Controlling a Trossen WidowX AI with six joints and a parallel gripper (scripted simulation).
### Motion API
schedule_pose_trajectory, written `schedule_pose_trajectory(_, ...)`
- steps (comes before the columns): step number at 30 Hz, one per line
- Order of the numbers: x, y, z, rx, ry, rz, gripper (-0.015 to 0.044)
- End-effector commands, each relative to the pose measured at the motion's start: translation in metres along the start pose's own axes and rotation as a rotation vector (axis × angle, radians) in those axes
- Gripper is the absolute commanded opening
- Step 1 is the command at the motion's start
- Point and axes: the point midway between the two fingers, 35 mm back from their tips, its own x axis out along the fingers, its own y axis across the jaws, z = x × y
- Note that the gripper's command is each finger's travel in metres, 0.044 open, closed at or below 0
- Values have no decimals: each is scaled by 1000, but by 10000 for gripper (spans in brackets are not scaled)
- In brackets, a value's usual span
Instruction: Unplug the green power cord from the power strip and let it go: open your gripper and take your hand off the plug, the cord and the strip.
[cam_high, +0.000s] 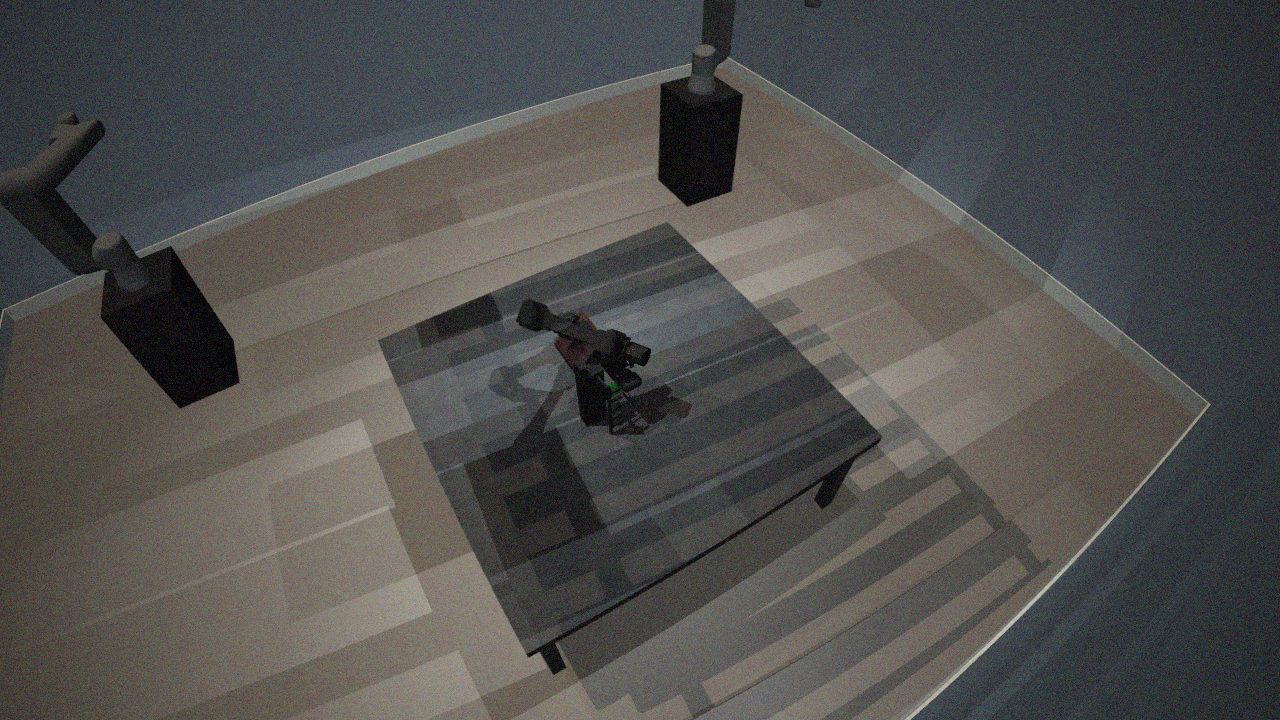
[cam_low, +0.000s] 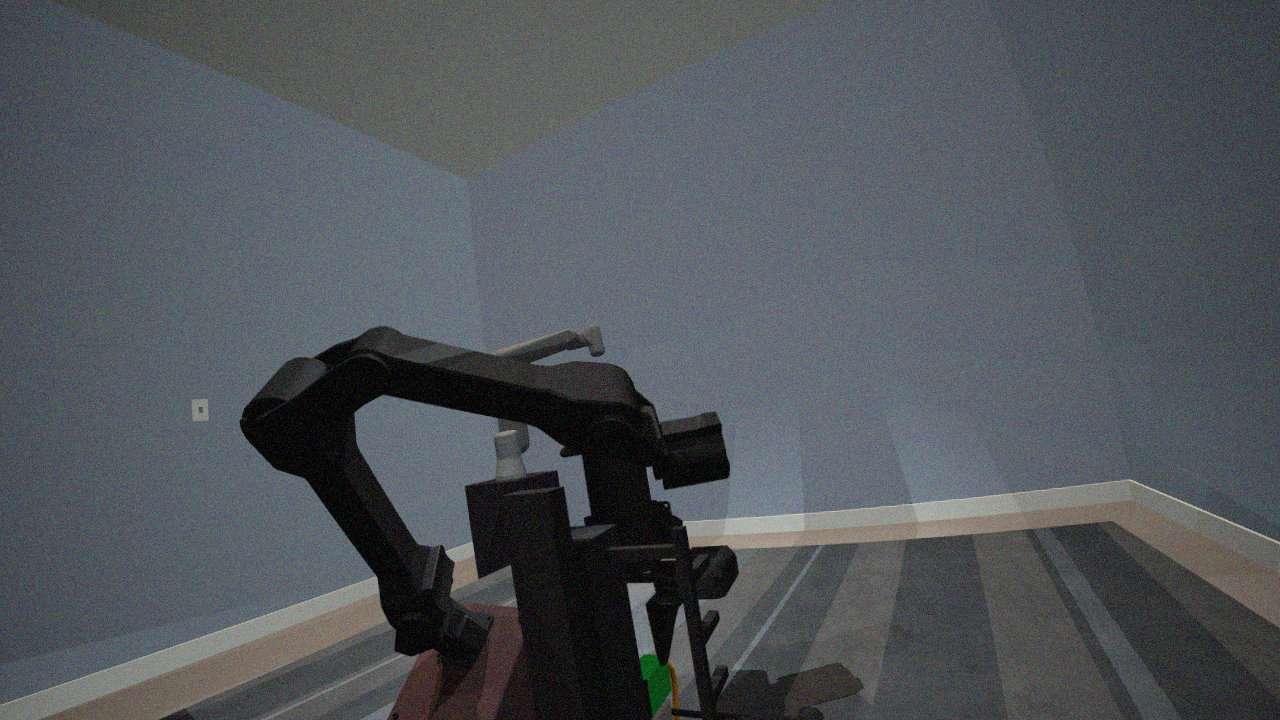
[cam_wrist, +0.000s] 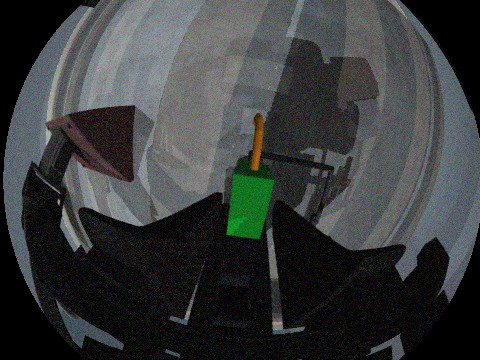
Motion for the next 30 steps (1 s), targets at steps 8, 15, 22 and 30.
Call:
schedule_pose_trajectory(8,7,0,-1,2,0,0,107)
schedule_pose_trajectory(15,7,0,-1,2,0,0,41)
schedule_pose_trajectory(22,7,-1,2,2,-1,0,0)
schedule_pose_trajectory(30,7,-2,14,1,-2,-1,0)
